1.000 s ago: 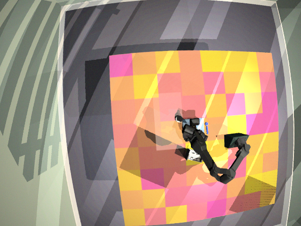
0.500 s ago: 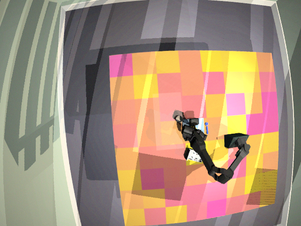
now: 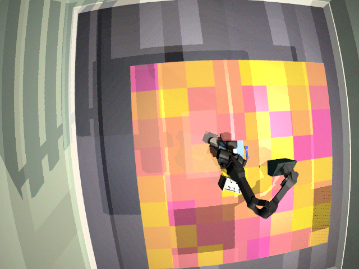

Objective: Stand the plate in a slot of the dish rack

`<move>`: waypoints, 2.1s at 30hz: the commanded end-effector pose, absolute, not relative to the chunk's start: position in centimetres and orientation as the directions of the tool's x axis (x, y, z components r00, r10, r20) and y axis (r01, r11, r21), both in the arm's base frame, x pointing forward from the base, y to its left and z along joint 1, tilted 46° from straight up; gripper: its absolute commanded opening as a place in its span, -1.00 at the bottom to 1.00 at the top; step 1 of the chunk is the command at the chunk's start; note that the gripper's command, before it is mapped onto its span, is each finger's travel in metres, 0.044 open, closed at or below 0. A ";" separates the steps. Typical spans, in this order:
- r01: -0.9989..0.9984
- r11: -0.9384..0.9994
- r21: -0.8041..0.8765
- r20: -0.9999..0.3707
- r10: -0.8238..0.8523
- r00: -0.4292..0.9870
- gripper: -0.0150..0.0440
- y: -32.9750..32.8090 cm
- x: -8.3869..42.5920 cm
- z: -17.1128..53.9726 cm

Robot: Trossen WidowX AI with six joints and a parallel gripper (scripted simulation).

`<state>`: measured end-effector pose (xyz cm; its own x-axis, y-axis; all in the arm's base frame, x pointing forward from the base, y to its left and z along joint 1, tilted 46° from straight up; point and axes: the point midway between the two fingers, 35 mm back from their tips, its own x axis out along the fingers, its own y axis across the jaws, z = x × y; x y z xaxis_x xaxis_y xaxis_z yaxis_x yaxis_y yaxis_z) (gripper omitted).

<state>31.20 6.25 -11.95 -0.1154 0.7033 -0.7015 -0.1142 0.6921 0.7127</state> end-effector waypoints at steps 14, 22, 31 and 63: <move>-0.112 0.694 0.712 -0.703 0.703 -0.111 0.17 5.1 31.8 -11.1; -0.112 0.701 0.705 -0.710 0.696 -0.108 -0.49 1.4 33.2 -7.9; -0.113 0.702 0.703 -0.711 0.695 -0.108 -0.49 -2.5 33.9 -4.3; 0.437 0.673 0.596 -0.706 0.699 -0.113 -0.49 -2.5 32.1 5.3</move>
<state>32.64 -3.15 4.30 -0.1151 0.6962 -0.7085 0.3494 0.6961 0.6272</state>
